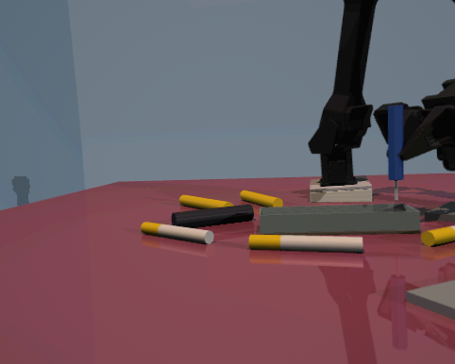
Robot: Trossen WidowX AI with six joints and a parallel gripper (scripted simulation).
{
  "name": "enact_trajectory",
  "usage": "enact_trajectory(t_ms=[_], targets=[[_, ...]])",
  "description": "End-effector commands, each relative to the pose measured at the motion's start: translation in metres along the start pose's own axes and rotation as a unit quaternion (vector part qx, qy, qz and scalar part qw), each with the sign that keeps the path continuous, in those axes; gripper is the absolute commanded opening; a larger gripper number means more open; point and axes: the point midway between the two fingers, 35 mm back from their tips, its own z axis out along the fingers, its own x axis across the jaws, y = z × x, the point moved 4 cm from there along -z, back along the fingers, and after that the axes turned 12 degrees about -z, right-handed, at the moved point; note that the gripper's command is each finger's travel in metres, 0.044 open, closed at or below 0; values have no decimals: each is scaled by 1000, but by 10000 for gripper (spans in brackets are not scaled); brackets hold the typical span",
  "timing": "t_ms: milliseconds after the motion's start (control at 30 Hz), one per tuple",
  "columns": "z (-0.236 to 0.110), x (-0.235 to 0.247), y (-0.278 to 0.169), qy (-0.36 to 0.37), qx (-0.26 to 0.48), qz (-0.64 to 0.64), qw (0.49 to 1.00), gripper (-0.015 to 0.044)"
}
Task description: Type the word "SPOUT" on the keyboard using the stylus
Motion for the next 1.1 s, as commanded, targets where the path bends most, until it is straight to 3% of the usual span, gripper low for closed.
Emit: enact_trajectory(t_ms=[0,100,1067], targets=[[2,0,2,0,3,-3,1000,26],[4,-1,4,0,3,-3,1000,81],[11,-4,15,0,3,-3,1000,81]])
